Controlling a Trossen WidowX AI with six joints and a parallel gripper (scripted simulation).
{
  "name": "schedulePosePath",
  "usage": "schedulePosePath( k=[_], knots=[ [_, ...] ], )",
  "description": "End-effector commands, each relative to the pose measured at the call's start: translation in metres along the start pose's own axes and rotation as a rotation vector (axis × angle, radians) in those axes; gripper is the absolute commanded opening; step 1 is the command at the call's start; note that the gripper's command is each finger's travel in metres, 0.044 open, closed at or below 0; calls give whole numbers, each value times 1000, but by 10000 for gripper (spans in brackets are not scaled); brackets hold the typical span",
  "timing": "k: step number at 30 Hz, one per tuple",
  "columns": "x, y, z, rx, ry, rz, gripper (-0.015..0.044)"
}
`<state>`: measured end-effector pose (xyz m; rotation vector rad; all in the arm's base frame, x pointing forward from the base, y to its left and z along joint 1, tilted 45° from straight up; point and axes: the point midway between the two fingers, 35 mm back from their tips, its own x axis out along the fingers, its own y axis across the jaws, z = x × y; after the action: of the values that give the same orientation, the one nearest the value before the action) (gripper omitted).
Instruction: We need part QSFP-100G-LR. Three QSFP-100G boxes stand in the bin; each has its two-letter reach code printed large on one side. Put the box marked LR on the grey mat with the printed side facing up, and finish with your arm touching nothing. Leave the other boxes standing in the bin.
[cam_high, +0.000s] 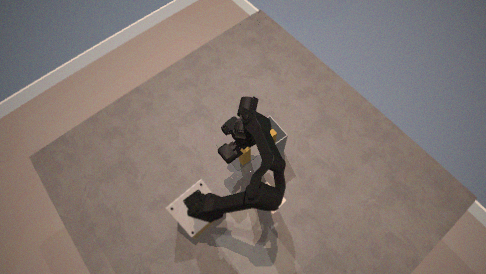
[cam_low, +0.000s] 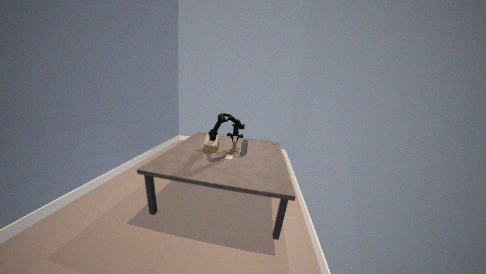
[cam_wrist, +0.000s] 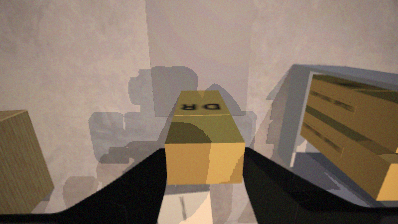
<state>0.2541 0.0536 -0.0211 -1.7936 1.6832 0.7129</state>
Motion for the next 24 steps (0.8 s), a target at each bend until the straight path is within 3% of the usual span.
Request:
schedulePosePath(
  k=[1,10,24],
  knots=[
    [0,0,0,1,0,0,153],
    [1,2,0,-1,2,-16,153],
    [1,26,0,-5,4,-179,153]
  ],
)
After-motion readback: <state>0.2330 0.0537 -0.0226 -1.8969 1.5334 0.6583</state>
